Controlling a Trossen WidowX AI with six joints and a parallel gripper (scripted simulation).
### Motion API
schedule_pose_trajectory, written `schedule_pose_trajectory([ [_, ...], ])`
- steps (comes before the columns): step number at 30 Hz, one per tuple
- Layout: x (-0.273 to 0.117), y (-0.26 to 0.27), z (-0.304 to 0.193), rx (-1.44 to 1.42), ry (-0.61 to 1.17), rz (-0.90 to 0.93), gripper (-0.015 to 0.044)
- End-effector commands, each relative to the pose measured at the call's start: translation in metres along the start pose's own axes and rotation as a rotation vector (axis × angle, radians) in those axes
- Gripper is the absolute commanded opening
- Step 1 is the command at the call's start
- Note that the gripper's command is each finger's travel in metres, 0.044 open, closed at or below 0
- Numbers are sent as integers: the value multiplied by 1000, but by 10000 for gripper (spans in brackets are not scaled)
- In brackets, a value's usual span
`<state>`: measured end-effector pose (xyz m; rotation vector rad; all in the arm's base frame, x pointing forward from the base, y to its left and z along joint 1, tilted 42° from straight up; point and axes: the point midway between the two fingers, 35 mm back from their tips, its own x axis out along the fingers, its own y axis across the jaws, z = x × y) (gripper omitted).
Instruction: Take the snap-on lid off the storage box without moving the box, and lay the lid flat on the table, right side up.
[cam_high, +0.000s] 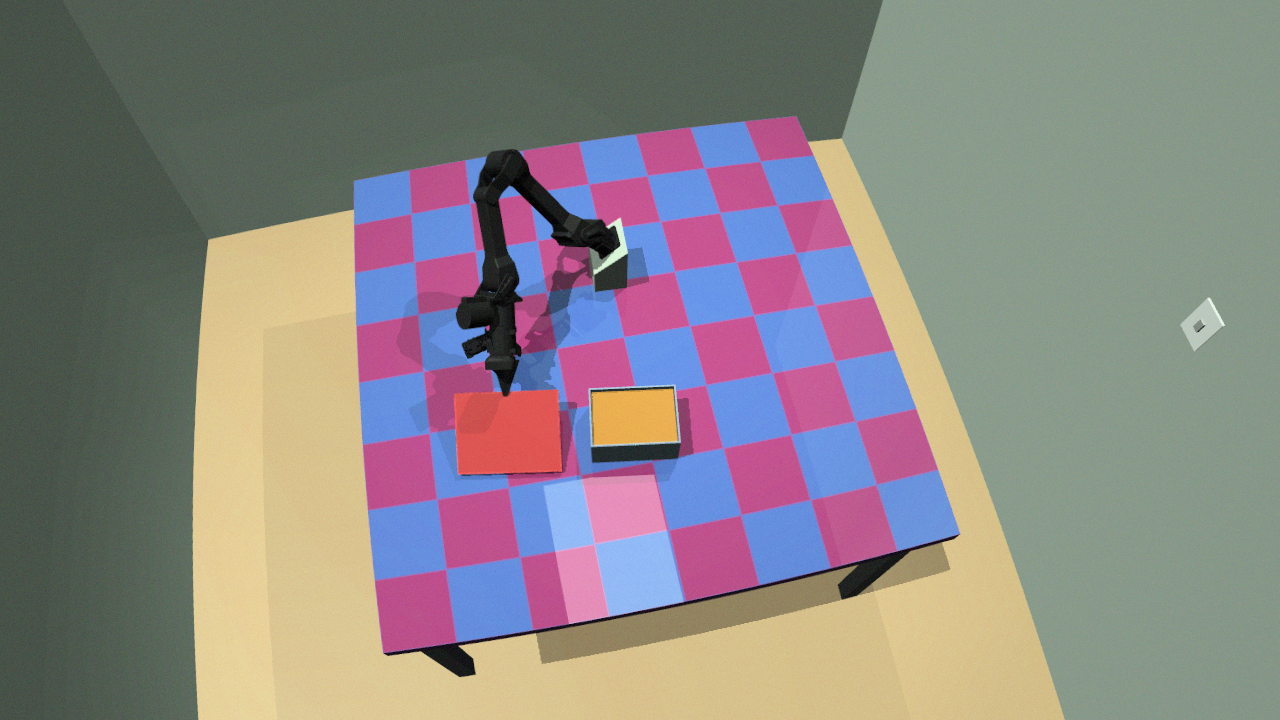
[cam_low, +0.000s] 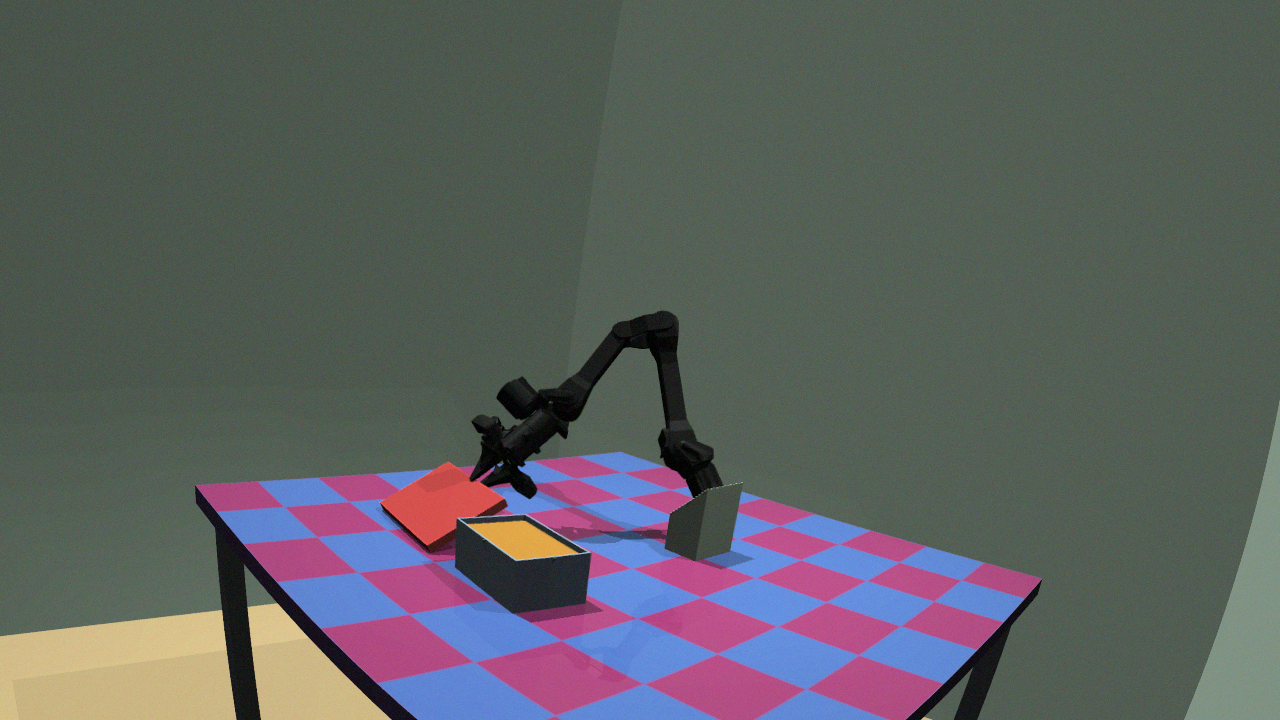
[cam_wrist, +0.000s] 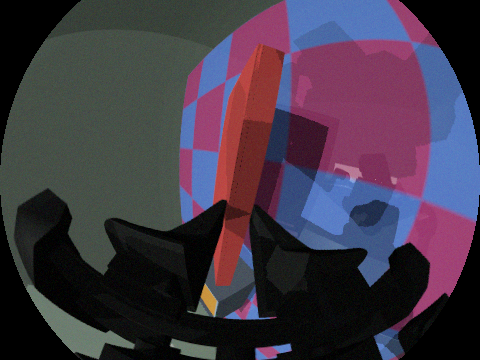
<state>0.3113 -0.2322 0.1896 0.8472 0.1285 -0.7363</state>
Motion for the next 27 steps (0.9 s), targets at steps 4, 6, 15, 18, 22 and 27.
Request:
schedule_pose_trajectory([
  [4,6,-12,-4,-3,8,-24,0],
  [6,7,-14,-4,-3,8,-24,0],
  [15,11,-19,-4,-3,8,-24,0],
  [18,13,-21,-4,-4,8,-24,0],
  [22,15,-24,-4,-4,8,-24,0],
  [27,13,-18,0,-3,7,-22,53],
])
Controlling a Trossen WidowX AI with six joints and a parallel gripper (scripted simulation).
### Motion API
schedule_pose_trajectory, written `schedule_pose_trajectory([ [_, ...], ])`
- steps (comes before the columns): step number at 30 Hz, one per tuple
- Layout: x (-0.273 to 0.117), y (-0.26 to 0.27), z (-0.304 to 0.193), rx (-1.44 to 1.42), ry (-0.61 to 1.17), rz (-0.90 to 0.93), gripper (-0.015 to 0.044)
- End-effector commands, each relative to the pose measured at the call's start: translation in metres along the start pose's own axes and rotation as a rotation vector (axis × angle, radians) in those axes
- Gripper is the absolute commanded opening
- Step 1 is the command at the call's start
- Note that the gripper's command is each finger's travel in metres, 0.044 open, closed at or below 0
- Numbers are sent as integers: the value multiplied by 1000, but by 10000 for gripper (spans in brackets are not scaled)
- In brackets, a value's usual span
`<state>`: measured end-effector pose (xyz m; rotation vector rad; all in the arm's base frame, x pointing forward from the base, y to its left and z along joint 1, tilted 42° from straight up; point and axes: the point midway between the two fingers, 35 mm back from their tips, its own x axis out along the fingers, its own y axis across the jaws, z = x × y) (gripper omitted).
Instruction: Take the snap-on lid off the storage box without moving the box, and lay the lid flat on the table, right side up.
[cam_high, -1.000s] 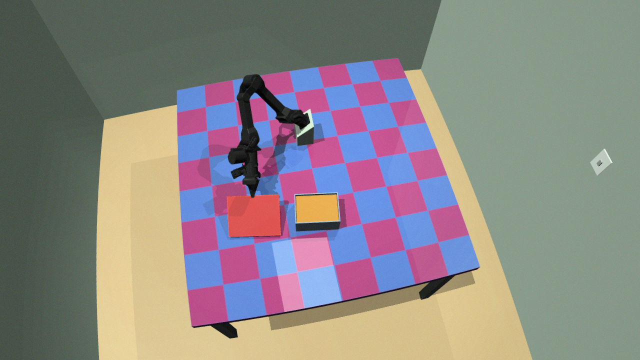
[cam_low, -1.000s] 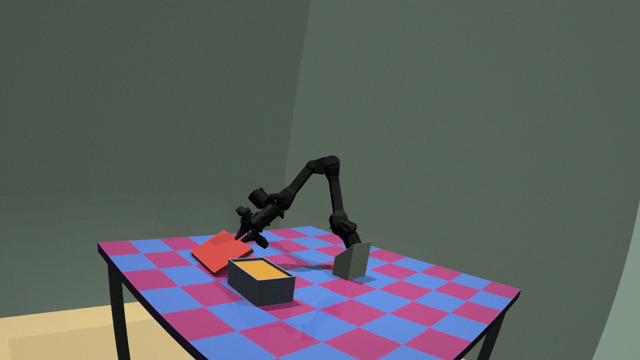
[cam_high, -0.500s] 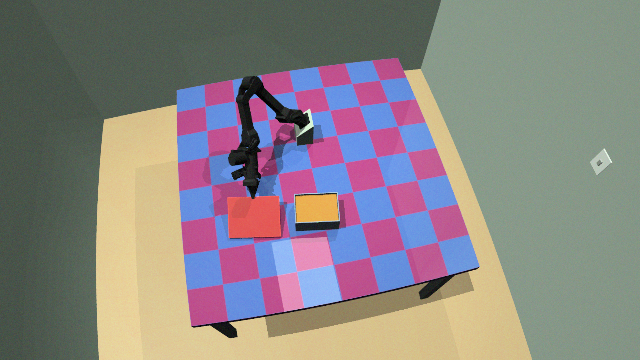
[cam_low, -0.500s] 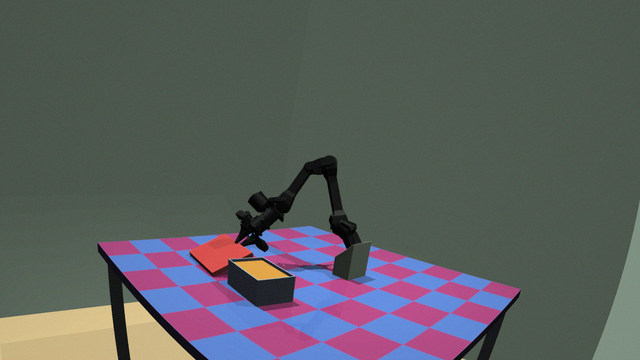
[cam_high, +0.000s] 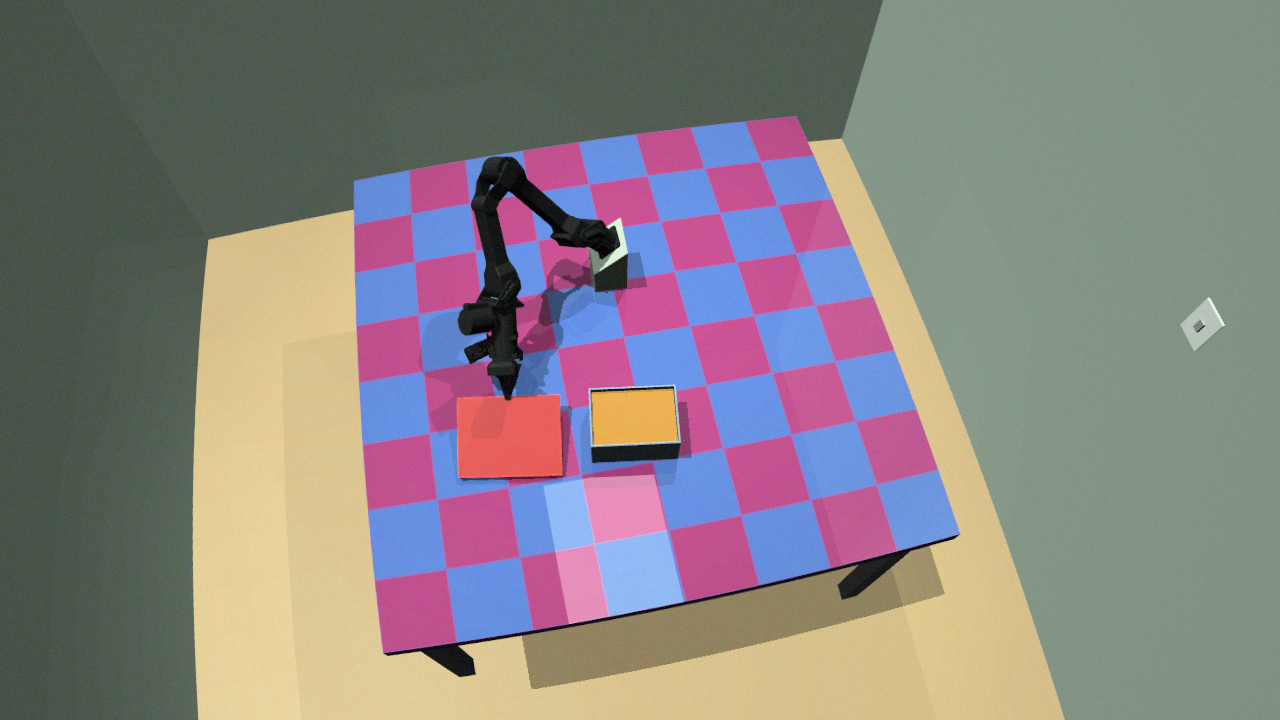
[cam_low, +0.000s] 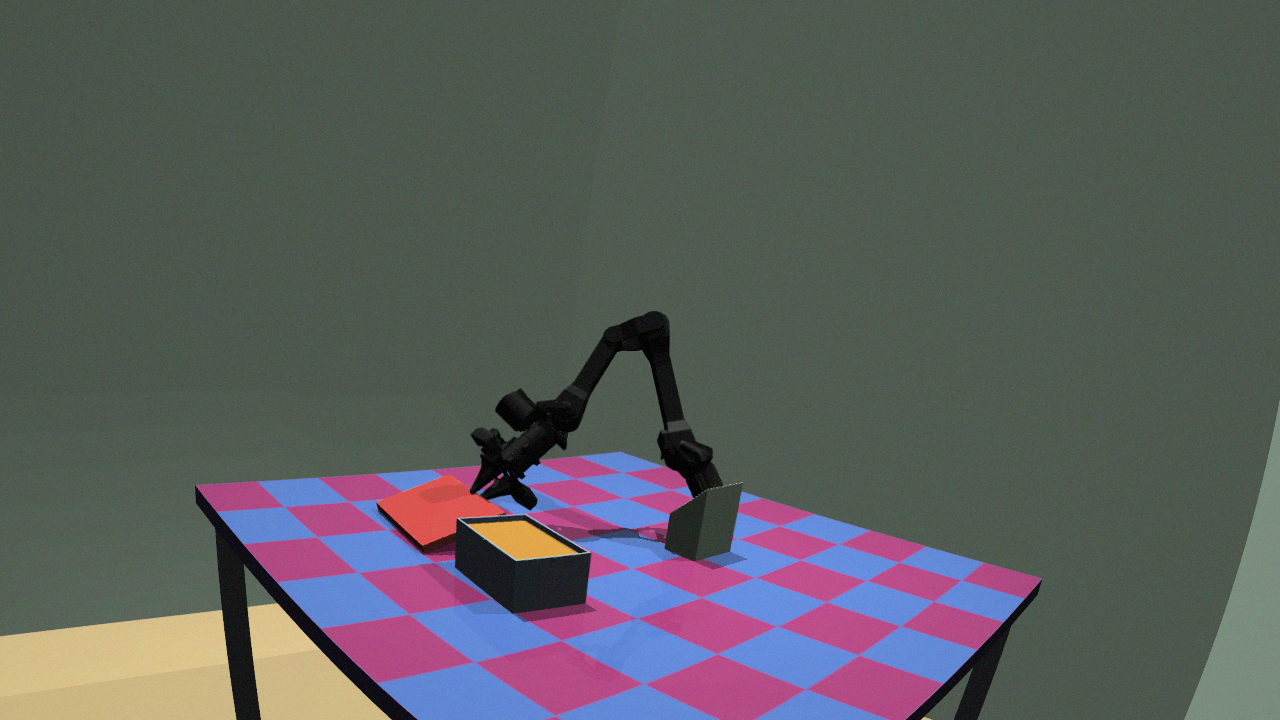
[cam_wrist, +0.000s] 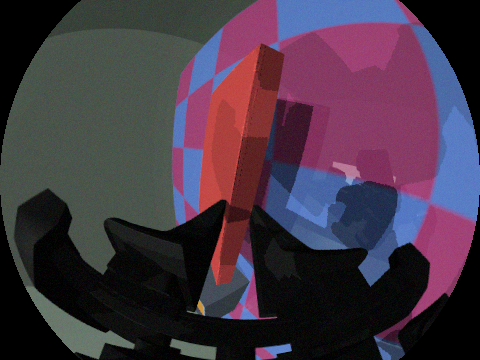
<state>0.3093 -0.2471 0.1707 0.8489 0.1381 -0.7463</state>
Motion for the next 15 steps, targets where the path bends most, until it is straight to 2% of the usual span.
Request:
schedule_pose_trajectory([
  [1,-1,2,1,-4,3,-11,79],
  [8,-1,2,1,-4,3,-11,263],
  [10,-1,2,1,-4,3,-11,275],
  [15,-8,-4,1,-4,3,-11,406],
])
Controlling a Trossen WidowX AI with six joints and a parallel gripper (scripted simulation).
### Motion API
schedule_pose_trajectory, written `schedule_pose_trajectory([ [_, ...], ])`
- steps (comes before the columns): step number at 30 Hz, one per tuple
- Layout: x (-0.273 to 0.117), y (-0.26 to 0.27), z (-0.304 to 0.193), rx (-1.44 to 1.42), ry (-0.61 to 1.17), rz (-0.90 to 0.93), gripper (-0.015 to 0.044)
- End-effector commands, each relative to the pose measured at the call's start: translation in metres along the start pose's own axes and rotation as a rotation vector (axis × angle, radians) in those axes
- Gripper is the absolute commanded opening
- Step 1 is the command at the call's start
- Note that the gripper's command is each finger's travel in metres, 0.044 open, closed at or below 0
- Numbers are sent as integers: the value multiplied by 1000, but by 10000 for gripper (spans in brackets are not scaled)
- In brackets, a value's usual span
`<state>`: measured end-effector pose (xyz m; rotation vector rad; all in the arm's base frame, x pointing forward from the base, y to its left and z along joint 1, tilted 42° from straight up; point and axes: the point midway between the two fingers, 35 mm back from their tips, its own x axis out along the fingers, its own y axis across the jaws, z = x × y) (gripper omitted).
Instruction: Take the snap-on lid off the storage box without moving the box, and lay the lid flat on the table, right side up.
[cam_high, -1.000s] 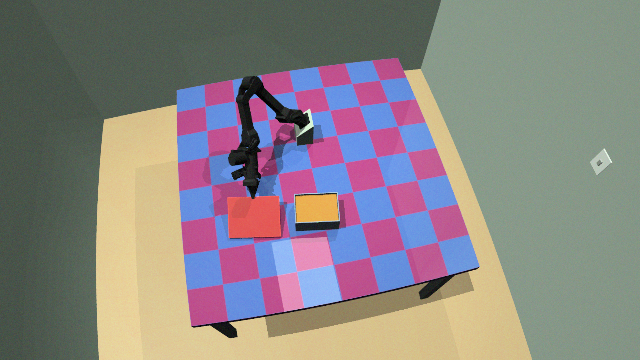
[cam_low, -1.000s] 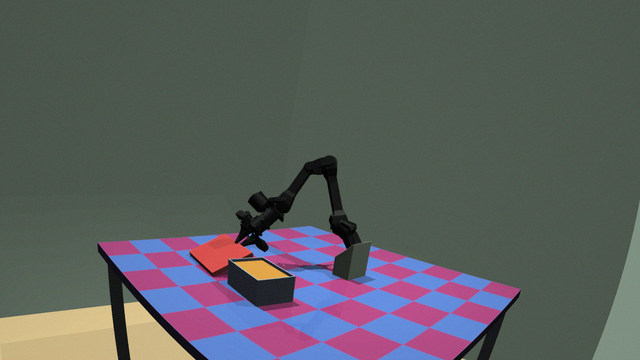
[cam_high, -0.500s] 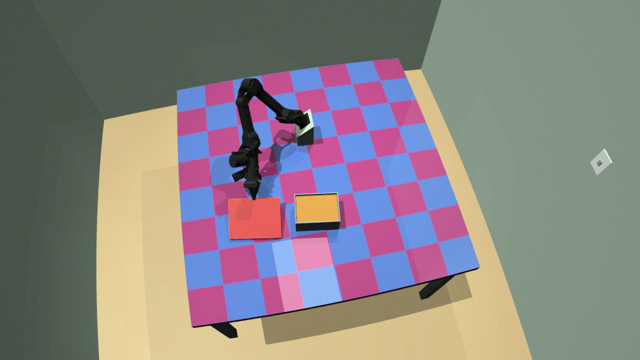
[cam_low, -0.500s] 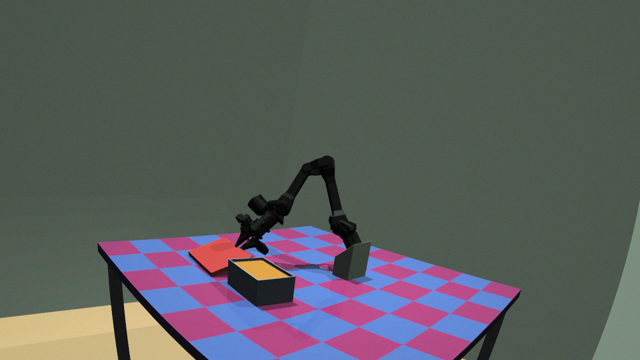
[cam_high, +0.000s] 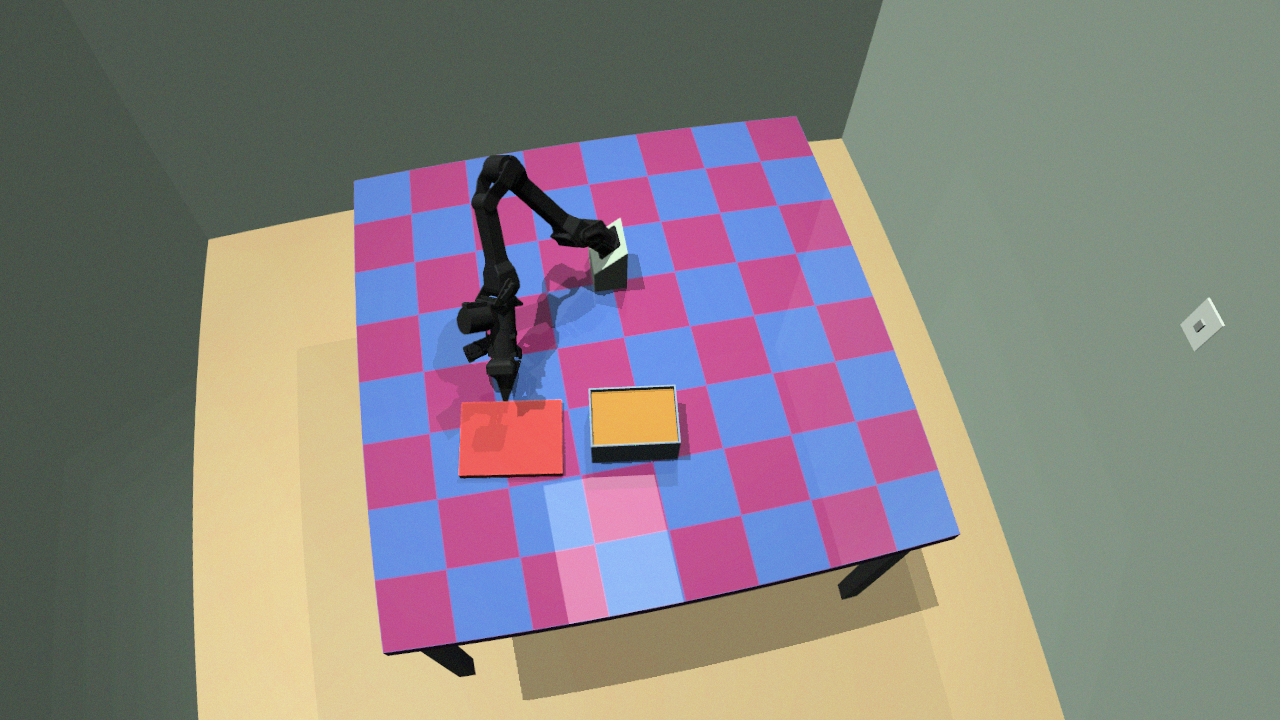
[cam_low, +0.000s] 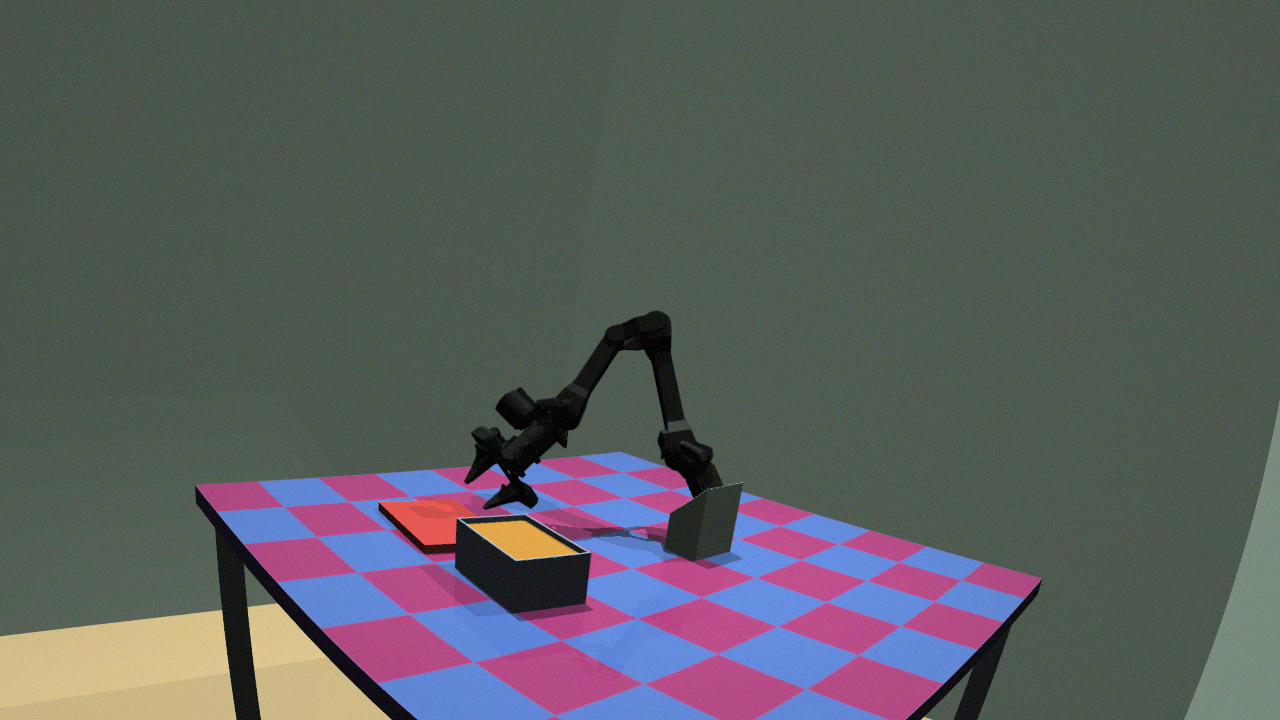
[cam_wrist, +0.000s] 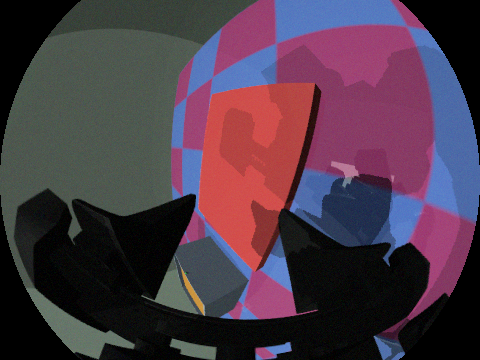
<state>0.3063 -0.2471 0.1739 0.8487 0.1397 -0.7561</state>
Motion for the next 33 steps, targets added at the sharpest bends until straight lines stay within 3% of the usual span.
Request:
schedule_pose_trajectory([
  [1,-6,-6,-2,-5,6,-2,433],
  [33,-50,-39,0,-8,7,-5,440],
])
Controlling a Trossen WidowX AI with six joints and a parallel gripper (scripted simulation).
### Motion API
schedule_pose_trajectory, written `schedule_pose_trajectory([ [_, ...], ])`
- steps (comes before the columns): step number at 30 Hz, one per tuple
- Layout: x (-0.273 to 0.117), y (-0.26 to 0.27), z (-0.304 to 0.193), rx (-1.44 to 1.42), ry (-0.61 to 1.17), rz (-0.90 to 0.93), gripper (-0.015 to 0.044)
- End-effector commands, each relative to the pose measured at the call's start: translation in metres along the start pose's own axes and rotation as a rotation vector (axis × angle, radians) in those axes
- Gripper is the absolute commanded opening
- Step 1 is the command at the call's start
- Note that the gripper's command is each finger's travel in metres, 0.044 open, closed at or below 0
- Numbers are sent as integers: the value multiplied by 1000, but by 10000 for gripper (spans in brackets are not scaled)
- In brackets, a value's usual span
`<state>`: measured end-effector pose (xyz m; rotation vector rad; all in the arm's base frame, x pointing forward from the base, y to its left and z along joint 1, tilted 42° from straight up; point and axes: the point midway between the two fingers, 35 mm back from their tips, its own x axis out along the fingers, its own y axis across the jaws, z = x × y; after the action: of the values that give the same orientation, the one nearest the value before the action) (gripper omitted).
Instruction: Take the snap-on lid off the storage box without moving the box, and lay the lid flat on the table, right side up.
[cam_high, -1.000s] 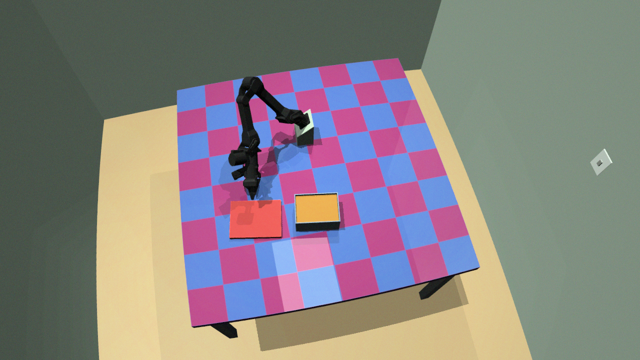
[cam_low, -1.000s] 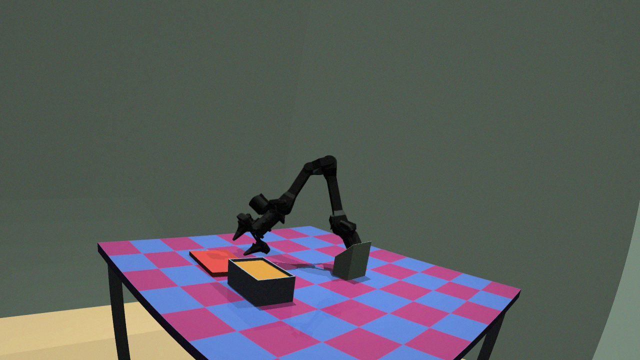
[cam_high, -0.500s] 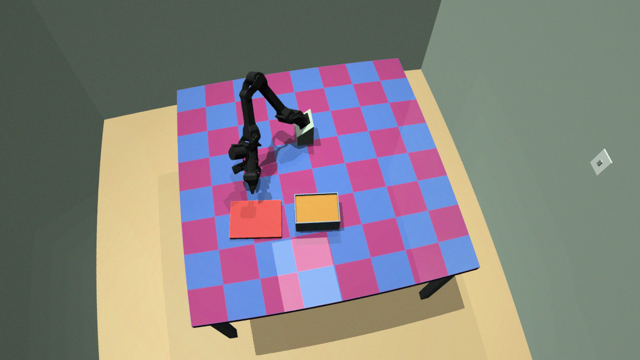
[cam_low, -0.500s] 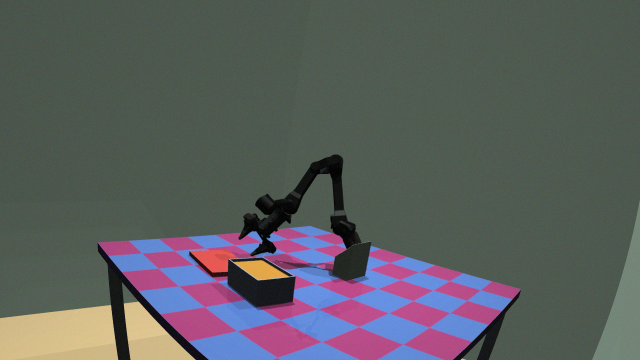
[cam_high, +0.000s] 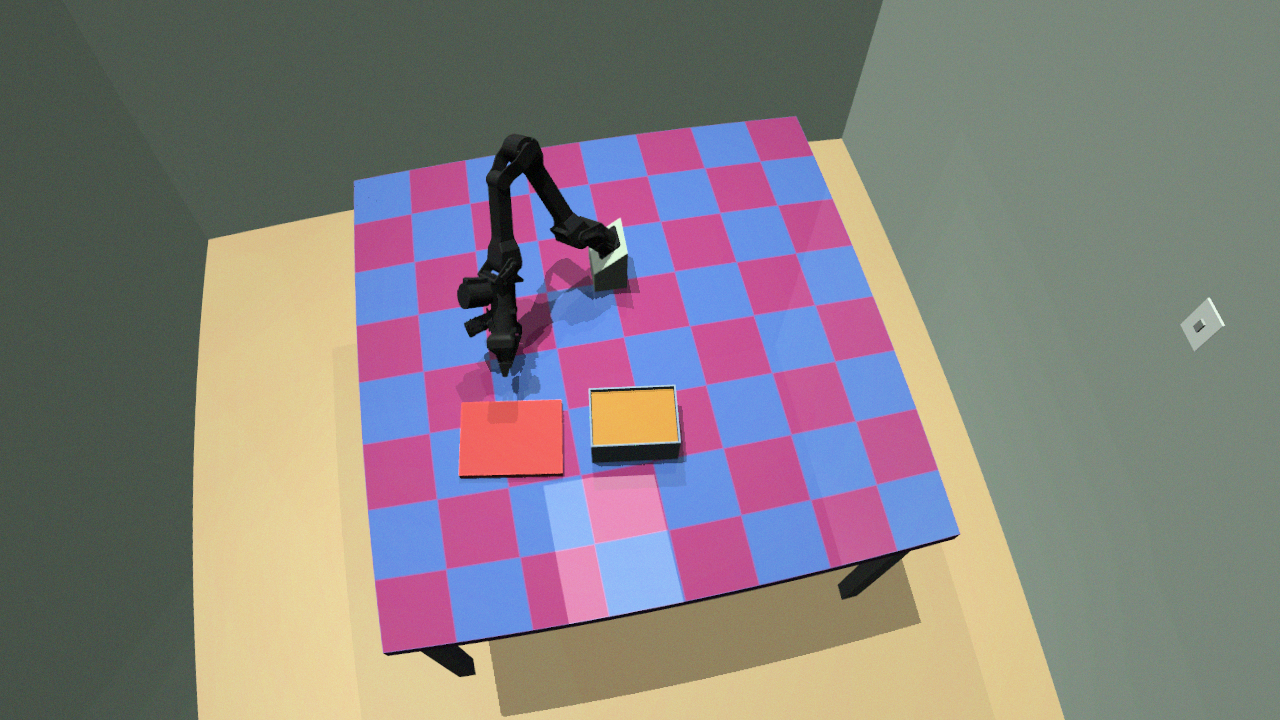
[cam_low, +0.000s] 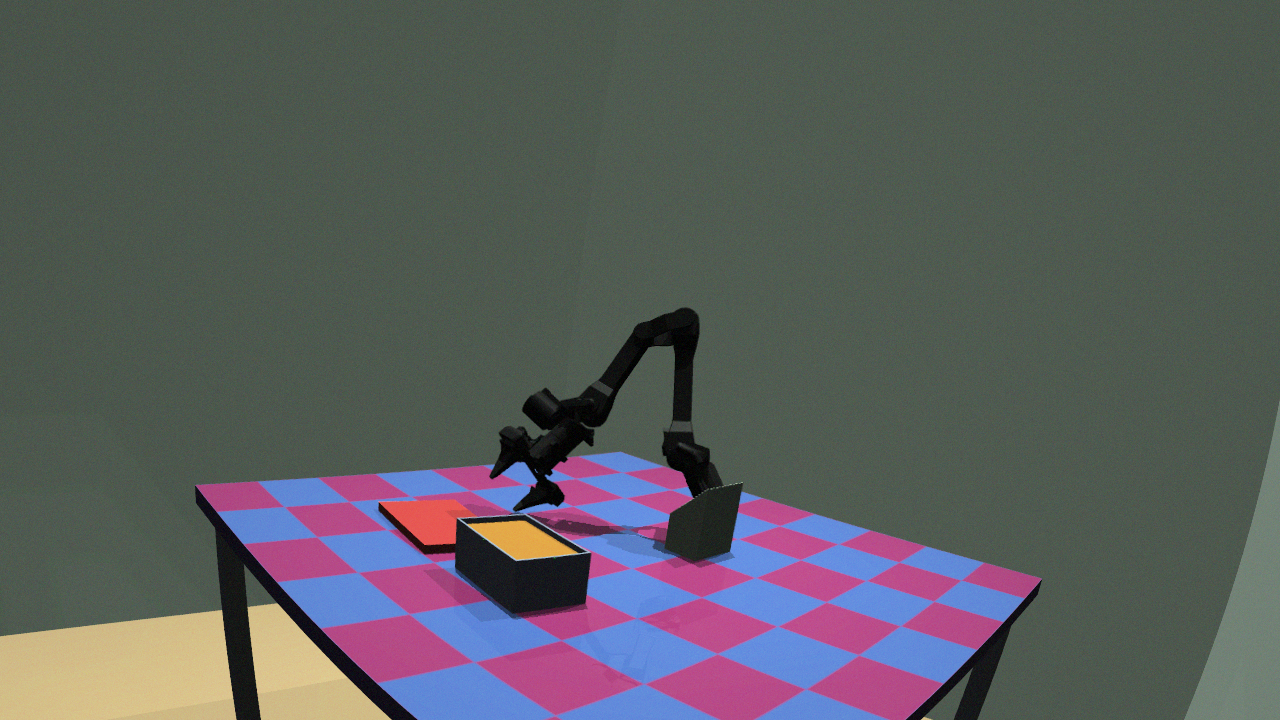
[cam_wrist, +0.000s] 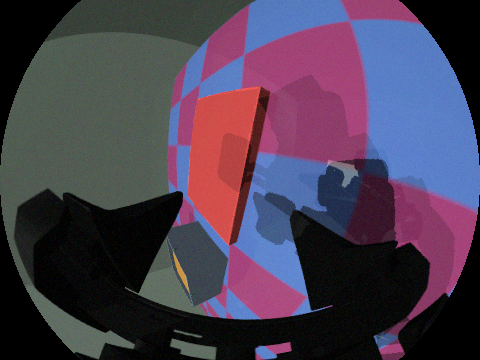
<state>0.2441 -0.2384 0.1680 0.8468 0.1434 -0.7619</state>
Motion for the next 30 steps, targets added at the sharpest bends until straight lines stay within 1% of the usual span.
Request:
schedule_pose_trajectory([
  [1,-3,4,0,-6,6,2,440],
  [30,-53,33,1,-4,7,2,440],
])
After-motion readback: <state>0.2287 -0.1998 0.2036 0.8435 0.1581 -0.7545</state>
